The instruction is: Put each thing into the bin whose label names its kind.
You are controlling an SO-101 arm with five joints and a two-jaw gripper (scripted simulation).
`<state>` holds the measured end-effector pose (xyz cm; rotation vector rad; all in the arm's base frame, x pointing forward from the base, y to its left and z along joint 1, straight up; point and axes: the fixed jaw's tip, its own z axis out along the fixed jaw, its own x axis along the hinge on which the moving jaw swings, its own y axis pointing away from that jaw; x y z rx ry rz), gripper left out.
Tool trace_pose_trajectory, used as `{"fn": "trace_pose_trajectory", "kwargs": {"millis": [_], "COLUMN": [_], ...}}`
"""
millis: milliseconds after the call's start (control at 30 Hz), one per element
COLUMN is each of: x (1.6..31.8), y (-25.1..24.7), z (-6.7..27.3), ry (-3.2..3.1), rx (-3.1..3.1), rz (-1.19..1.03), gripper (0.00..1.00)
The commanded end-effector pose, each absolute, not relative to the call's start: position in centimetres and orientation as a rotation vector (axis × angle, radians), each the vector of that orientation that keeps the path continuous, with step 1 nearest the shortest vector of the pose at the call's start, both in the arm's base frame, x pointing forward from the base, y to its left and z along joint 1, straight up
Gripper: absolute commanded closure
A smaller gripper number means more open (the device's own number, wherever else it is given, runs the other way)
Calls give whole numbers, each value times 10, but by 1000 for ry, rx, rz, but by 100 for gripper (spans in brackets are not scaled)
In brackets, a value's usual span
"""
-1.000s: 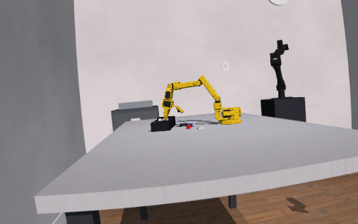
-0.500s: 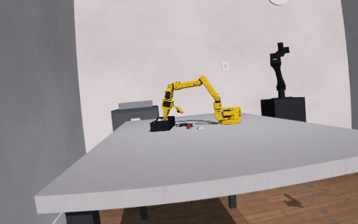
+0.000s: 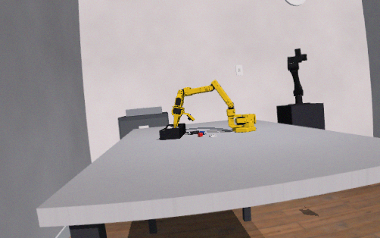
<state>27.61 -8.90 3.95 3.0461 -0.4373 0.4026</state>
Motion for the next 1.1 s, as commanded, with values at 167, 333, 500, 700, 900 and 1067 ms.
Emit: {"fn": "trace_pose_trajectory", "kwargs": {"millis": [167,333,500,700,900,1067], "x": [280,280,280,279,278,275], "y": [-93,-93,-93,-93,-92,-91], "z": [48,48,48,52,61,75], "ry": [-437,-437,-437,-437,-437,-437], "rx": [3029,3029,3029,3029,3029,3029], "rz": [467,467,467,467,467,467], "gripper": [85,84,83,83,83,83]}}
